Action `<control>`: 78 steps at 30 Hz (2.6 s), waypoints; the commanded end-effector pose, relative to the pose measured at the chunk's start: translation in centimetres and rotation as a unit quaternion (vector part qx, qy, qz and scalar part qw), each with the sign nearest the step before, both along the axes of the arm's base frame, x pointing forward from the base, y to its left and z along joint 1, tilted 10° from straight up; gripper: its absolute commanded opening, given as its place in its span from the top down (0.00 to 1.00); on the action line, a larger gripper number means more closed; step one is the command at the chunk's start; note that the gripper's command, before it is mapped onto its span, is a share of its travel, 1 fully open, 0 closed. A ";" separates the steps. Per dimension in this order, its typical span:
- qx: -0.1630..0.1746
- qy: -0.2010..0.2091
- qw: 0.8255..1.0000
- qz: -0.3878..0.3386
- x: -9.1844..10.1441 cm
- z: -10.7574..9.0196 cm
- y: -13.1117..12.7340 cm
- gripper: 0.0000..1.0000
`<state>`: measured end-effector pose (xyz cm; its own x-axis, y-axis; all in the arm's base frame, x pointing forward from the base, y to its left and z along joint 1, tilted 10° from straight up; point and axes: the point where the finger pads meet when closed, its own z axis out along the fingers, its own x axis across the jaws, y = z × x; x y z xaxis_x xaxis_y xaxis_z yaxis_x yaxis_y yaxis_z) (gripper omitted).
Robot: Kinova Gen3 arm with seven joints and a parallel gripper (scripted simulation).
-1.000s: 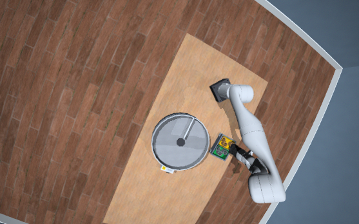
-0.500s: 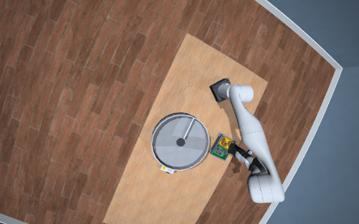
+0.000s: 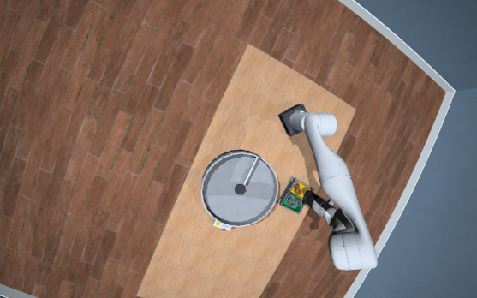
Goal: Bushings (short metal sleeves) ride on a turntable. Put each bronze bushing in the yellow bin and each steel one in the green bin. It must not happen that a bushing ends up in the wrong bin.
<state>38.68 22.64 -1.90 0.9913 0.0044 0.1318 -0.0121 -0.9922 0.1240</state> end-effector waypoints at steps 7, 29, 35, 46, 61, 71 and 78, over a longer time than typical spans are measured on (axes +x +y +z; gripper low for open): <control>0.000 0.000 1.000 0.001 0.0 -0.6 0.0 1.00; 0.000 0.000 1.000 0.001 0.2 -1.8 -0.2 1.00; 0.000 0.000 1.000 0.001 0.2 -1.8 -0.2 1.00; 0.000 0.000 1.000 0.001 0.2 -1.8 -0.2 1.00; 0.000 0.000 1.000 0.001 0.2 -1.8 -0.2 0.53; 0.000 0.000 1.000 0.001 0.2 -1.8 -0.2 0.53; 0.000 0.000 1.000 0.001 0.2 -1.8 -0.2 0.53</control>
